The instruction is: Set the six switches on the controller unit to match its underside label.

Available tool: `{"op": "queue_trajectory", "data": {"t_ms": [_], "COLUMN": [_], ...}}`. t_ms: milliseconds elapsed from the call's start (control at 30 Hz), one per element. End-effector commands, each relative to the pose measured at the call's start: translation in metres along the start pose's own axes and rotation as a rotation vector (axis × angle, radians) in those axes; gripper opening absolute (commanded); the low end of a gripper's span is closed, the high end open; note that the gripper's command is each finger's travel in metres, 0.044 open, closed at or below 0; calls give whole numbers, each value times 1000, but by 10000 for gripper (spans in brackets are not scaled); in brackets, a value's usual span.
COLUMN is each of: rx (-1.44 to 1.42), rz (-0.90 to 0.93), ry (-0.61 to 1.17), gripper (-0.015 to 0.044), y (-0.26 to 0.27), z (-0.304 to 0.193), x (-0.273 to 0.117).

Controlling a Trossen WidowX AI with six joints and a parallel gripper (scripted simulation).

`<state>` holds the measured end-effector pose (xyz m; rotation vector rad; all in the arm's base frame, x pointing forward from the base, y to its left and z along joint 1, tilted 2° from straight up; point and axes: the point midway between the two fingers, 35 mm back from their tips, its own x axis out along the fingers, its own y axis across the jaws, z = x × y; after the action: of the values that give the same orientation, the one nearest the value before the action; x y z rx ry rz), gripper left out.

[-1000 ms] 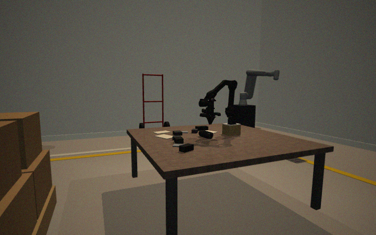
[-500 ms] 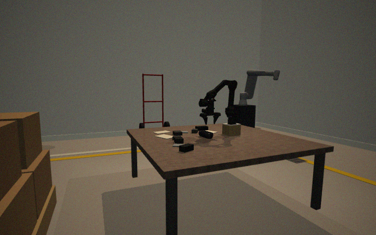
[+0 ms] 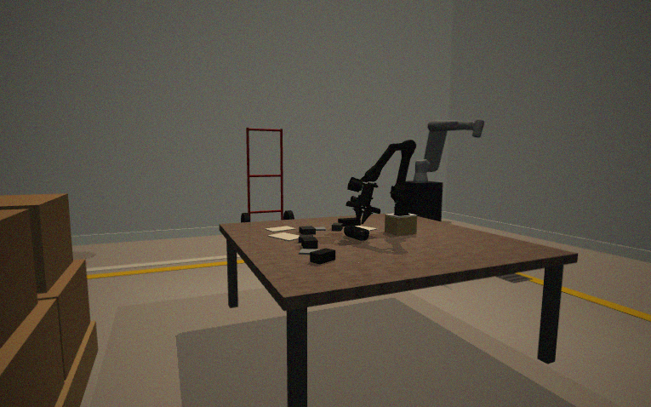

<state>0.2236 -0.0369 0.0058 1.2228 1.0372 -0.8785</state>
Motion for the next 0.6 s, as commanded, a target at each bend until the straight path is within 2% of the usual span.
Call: {"op": "queue_trajectory", "data": {"t_ms": [0,33,567], "rx": [-14,-14,-14], "rz": [33,33,32], "ry": [-3,-3,-2], "gripper": [20,0,0], "y": [1,1,-1], "z": [2,2,3], "x": [1,1,12]}}
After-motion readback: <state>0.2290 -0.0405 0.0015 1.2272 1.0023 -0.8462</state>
